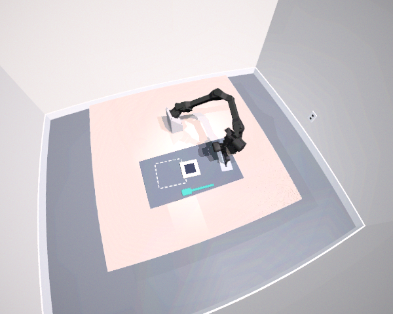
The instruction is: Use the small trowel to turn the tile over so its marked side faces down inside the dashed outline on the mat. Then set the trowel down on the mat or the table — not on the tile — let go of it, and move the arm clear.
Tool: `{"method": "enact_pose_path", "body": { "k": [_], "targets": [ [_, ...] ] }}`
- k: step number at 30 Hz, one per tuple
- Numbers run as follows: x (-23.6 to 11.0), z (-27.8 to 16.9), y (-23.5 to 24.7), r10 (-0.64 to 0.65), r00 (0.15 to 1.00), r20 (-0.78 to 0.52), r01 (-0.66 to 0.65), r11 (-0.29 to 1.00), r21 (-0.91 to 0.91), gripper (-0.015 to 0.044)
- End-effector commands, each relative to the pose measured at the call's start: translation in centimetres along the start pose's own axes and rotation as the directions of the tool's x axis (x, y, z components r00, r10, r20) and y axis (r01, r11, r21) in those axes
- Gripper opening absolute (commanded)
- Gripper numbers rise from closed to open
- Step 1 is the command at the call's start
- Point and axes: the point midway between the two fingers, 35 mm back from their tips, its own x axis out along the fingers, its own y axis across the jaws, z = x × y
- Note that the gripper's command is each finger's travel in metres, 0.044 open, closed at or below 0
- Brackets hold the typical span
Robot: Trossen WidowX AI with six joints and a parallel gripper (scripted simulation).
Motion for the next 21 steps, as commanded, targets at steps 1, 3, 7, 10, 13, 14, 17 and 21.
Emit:
{"method": "enact_pose_path", "body": {
  "k": [1,3,7,10,13,14,17,21],
  "targets": [
    [0.1,-0.05,-0.1,-0.003,1.0,-0.002,0.003,1.0,0.004,0.013],
    [0.1,-0.05,-0.1,-0.003,1.0,-0.002,0.003,1.0,0.004,0.013],
    [0.1,-0.05,-0.1,-0.003,1.0,-0.002,0.003,1.0,0.004,0.013],
    [0.1,-0.05,-0.1,-0.003,1.0,-0.002,0.003,1.0,0.004,0.013],
    [0.1,-0.05,-0.1,-0.003,1.0,-0.002,0.003,1.0,0.004,0.013],
    [0.1,-0.05,-0.1,-0.003,1.0,-0.002,0.003,1.0,0.004,0.013],
    [0.1,-0.05,-0.1,-0.003,1.0,-0.002,0.003,1.0,0.024,0.013],
    [0.1,-0.05,-0.1,-0.003,1.0,-0.002,0.003,0.99,0.139,0.013]
  ]
}}
